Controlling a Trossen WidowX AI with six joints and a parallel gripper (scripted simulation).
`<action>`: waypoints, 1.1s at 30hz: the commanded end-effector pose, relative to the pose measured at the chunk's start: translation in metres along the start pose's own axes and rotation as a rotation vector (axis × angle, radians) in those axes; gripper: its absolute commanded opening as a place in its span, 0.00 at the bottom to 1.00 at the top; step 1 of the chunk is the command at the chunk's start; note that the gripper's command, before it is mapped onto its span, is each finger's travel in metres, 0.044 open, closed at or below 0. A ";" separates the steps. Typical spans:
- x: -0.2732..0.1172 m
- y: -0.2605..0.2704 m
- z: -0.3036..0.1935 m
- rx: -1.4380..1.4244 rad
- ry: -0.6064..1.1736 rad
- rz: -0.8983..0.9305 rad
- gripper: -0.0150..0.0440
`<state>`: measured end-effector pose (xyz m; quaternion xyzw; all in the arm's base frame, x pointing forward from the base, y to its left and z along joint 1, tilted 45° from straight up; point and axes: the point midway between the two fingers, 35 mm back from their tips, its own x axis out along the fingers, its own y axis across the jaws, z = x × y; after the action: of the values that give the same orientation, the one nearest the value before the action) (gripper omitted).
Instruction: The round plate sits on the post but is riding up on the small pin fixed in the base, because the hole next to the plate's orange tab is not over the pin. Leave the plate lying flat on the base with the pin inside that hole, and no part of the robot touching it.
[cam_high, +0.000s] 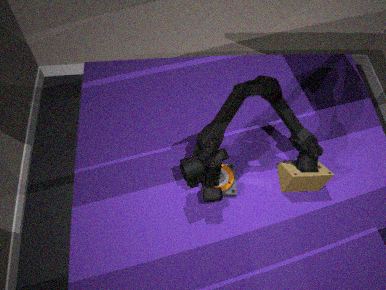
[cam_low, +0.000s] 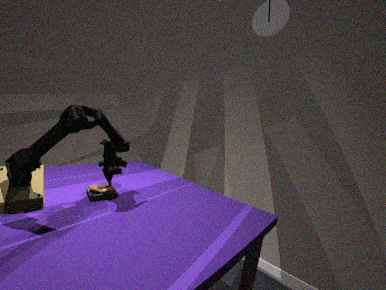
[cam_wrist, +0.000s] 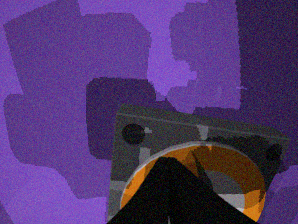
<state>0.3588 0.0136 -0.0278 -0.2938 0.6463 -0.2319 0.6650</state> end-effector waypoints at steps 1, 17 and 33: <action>0.003 -0.007 0.001 0.006 0.005 -0.013 0.25; 0.003 -0.008 0.001 0.006 0.005 -0.013 0.25; 0.003 -0.012 0.003 0.006 0.005 -0.013 0.25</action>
<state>0.3617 0.0103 -0.0238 -0.2941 0.6459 -0.2312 0.6655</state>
